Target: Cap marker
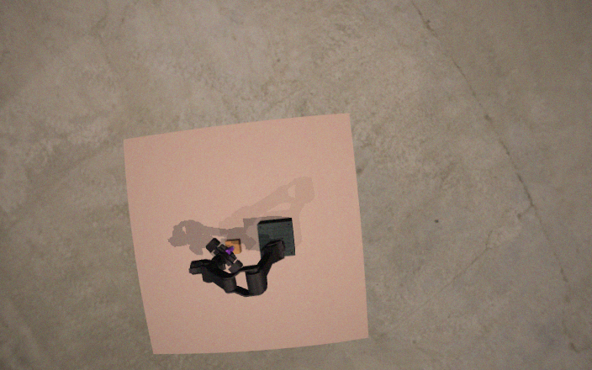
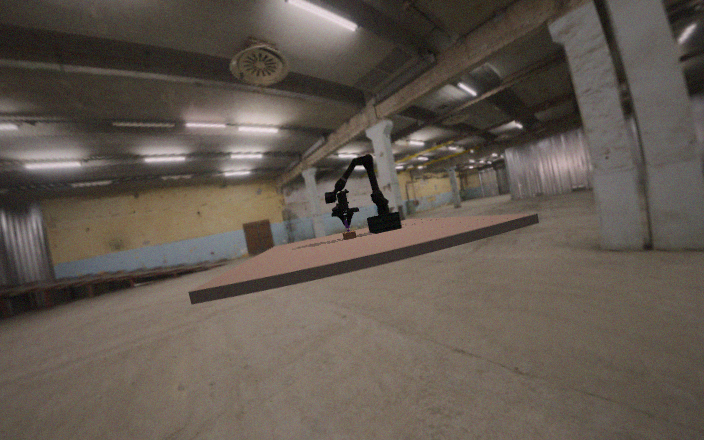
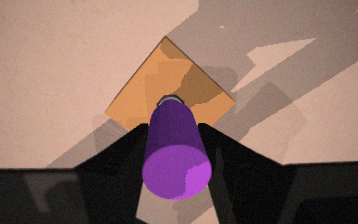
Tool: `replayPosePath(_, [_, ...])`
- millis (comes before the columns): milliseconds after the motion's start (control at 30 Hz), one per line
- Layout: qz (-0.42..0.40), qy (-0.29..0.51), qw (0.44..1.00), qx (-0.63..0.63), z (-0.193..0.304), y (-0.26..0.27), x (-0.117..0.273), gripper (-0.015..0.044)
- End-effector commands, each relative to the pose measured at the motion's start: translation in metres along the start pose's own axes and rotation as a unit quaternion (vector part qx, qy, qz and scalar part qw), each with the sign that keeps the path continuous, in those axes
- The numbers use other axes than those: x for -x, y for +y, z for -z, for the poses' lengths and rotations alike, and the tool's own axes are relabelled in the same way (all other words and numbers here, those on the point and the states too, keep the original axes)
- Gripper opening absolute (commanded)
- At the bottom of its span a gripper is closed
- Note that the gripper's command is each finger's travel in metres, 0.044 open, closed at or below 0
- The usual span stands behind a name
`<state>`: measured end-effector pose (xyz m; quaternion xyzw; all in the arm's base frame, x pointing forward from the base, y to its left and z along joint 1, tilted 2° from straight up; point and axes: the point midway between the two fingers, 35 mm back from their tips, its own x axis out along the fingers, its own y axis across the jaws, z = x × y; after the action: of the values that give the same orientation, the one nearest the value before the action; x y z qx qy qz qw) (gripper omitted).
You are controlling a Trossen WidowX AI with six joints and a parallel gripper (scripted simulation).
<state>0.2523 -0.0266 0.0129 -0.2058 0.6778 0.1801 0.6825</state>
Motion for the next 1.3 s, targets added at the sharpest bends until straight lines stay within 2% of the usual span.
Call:
replayPosePath(0, [0.000,0.003,1.000,0.001,0.001,0.000,-0.003,0.0000])
replayPosePath(233, [0.000,0.003,1.000,0.001,0.001,0.000,-0.003,0.0000])
replayPosePath(800, [-0.001,0.002,1.000,0.000,0.001,0.001,-0.003,0.0440])
replayPosePath(867, [-0.001,0.002,1.000,0.000,0.000,0.000,0.009,0.0440])
replayPosePath(1000, [-0.001,0.002,1.000,0.000,0.000,0.000,0.069,0.0440])
replayPosePath(1200, [-0.001,0.002,1.000,0.000,0.000,0.001,0.073,0.0440])
replayPosePath(1267, [-0.001,0.002,0.999,-0.033,0.001,0.001,0.072,0.0387])
